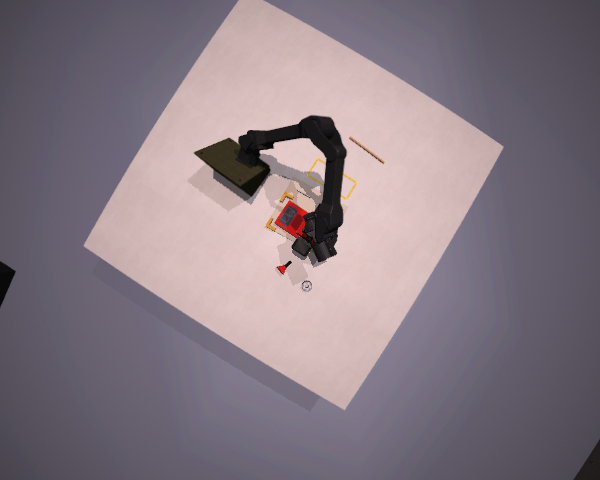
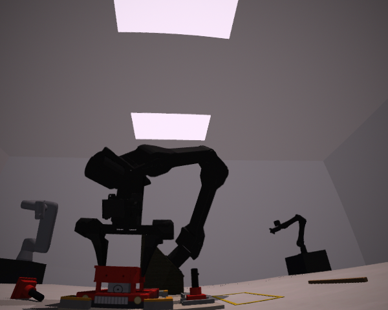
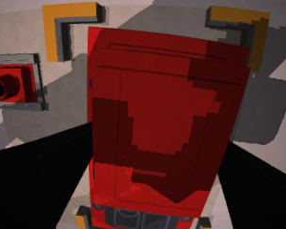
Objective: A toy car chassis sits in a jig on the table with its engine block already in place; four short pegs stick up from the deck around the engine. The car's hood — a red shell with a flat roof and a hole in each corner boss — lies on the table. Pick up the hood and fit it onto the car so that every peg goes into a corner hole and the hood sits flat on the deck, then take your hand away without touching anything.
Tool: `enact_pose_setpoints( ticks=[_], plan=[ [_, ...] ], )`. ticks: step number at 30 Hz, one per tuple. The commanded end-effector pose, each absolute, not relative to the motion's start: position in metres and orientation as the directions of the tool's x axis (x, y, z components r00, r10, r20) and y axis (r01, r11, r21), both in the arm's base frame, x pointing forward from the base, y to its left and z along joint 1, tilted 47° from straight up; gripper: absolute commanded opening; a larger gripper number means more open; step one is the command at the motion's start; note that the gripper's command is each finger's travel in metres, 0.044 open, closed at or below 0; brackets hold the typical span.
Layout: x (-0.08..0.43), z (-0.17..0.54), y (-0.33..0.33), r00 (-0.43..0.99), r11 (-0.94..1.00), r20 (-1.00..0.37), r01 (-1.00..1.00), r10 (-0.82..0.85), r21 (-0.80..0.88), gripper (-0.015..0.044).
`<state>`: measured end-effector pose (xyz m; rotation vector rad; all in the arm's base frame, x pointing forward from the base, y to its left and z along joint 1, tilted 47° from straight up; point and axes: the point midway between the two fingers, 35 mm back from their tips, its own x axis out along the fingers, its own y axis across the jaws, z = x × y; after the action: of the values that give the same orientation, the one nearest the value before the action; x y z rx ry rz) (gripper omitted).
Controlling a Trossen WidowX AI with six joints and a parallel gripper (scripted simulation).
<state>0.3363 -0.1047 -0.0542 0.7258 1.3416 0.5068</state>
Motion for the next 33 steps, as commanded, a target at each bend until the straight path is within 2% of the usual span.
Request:
enact_pose_setpoints(
  ticks=[1,33],
  plan=[
    [0.3367,-0.0552,-0.1029,0.178,0.682,-0.684,0.081,0.708,0.727,0.0],
    [0.336,-0.0526,-0.106,0.178,0.683,-0.685,0.081,0.707,0.726,0.0]
  ],
)
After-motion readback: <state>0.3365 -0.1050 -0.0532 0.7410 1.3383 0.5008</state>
